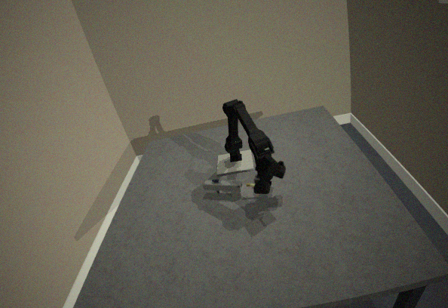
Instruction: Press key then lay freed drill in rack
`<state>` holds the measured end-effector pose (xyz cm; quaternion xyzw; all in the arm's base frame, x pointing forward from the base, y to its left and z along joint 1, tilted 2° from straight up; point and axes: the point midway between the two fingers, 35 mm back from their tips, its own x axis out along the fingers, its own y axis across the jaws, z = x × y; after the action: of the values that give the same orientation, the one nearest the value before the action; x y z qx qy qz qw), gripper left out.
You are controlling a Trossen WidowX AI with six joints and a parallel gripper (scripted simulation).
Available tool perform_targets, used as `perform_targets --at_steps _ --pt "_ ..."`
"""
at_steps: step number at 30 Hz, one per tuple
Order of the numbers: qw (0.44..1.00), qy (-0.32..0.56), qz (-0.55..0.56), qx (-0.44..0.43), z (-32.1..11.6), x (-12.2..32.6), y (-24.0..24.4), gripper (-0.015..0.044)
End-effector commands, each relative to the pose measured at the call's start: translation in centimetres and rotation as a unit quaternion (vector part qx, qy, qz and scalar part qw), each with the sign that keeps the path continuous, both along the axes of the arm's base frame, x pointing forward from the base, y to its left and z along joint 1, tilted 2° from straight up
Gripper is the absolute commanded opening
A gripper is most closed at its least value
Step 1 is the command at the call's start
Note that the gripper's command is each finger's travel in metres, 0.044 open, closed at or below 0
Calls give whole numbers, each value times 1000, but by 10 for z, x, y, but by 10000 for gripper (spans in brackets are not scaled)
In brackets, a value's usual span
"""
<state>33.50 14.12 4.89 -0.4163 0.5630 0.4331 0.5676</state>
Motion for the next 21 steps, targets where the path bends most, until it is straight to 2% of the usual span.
perform_targets --at_steps 1,21 --pt "1000 -1 0 2 3 0 0 0" --pt "1000 -1 0 1 9 0 -1 0"
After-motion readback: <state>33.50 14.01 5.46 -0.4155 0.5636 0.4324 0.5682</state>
